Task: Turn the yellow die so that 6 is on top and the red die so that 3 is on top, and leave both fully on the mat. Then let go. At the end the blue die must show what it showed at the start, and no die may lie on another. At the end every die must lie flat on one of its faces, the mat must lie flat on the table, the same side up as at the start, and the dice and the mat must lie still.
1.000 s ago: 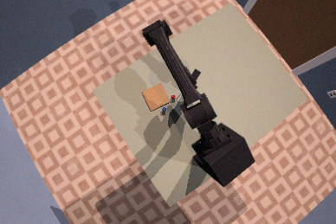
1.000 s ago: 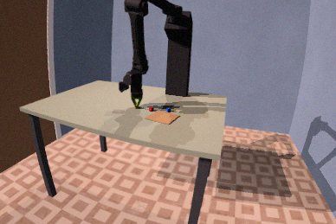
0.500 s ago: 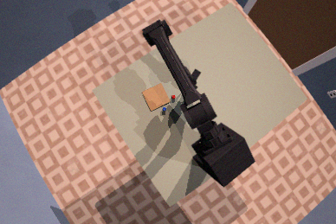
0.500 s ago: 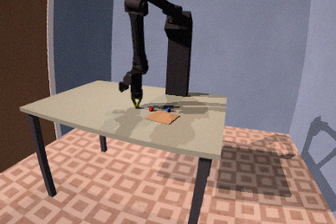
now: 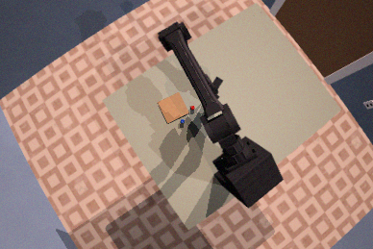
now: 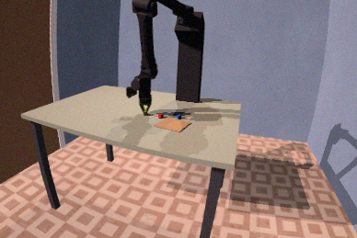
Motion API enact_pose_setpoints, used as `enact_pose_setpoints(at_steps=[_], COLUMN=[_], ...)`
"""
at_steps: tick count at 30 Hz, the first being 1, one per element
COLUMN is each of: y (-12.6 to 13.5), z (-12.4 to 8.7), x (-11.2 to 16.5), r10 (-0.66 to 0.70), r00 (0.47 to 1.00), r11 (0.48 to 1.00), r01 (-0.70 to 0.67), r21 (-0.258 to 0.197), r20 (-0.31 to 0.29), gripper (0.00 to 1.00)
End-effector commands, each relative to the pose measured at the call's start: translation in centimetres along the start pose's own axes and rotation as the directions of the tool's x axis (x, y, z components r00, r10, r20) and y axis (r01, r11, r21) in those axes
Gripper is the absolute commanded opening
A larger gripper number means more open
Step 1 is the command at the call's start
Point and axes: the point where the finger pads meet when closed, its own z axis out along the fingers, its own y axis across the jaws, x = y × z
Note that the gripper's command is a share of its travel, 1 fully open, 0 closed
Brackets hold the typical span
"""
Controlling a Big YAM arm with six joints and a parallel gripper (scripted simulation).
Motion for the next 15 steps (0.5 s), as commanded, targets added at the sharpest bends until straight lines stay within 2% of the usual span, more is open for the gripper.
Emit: enact_pose_setpoints(at_steps=[1,3,4,15], y=[-0.39,-0.39,-0.39,-0.39], z=[0.44,0.44,0.44,0.44], x=[0.51,0.51,0.51,0.51], r10=[0.007,0.007,0.007,0.006], r00=[1.0,1.0,1.0,1.0], r11=[1.0,1.0,1.0,1.0], r01=[-0.007,-0.007,-0.007,-0.006], r21=[0.006,0.006,0.006,0.006], r20=[-0.004,-0.004,-0.004,-0.004], gripper=[0.34,0.34,0.15,0.15])
